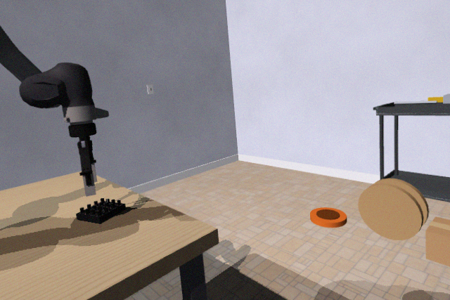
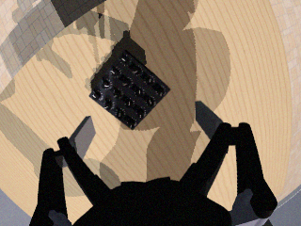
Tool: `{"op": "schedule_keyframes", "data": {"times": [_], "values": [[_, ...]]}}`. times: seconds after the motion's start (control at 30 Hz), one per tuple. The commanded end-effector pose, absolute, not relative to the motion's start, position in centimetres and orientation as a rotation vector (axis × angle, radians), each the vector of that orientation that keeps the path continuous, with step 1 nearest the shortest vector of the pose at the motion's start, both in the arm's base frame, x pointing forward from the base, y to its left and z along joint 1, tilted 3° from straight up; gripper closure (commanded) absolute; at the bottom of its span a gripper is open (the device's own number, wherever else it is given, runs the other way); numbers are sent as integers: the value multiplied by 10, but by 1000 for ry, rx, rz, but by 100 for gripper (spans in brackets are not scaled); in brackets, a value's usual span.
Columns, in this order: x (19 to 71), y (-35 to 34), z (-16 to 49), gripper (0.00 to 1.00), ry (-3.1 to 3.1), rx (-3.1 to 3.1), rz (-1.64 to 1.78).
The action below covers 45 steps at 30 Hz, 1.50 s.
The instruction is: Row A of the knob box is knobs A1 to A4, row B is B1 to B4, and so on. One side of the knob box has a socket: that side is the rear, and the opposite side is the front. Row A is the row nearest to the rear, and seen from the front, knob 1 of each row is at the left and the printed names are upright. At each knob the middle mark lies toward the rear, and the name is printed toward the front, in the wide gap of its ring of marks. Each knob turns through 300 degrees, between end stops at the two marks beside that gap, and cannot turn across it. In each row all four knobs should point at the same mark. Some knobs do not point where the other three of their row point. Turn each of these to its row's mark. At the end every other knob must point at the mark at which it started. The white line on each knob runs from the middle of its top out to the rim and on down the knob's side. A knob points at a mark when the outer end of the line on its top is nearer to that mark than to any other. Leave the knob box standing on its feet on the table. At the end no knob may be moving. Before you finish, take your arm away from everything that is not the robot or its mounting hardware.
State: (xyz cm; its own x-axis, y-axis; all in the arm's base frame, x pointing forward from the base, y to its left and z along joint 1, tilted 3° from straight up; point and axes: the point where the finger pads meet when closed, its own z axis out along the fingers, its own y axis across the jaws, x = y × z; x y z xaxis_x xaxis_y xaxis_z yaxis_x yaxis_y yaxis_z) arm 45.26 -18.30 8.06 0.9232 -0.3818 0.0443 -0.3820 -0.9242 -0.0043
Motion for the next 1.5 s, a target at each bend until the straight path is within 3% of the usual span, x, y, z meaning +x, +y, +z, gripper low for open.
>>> {"op": "schedule_keyframes", "data": {"times": [0.0,1.47], "values": [[456,-180,81,0,-845,3009,57],[498,-153,87,0,-1686,2661,70]]}}
